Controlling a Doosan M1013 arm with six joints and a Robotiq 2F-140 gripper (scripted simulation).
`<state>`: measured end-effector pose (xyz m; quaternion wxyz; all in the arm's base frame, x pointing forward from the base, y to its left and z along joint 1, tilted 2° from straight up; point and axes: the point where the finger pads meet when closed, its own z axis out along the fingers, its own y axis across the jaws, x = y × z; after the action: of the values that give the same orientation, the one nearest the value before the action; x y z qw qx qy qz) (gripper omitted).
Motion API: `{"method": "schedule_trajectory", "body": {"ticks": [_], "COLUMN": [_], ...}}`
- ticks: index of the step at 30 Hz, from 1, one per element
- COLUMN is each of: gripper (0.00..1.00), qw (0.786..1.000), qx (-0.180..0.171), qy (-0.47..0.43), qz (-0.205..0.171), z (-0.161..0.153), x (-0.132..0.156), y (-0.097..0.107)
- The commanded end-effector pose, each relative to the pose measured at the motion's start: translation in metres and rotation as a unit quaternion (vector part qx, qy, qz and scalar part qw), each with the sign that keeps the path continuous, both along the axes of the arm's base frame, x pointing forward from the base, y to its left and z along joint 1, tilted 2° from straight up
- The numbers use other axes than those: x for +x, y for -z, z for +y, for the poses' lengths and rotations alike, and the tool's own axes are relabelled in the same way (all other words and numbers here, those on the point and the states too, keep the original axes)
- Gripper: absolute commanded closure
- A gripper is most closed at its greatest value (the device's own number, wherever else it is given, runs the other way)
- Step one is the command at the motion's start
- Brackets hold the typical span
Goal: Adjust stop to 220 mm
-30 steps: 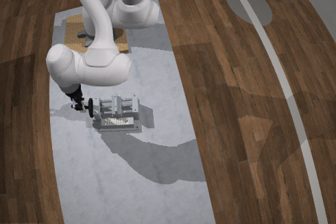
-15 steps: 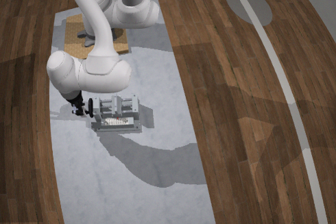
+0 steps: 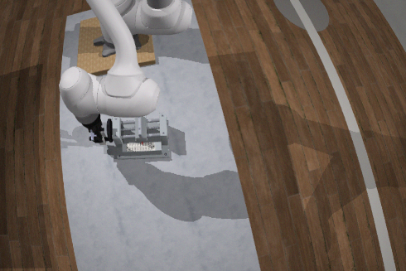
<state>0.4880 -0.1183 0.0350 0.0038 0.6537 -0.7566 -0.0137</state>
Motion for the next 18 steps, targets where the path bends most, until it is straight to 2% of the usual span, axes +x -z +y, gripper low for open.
{"method": "schedule_trajectory", "body": {"ticks": [1,18], "gripper": [0.96,0.96], "qw": [1.000,1.000], "qx": [0.000,0.000], "qy": [0.000,0.000], "qz": [0.001,0.001], "z": [0.001,0.005], "x": [-0.008,-0.036], "y": [0.009,0.014]}}
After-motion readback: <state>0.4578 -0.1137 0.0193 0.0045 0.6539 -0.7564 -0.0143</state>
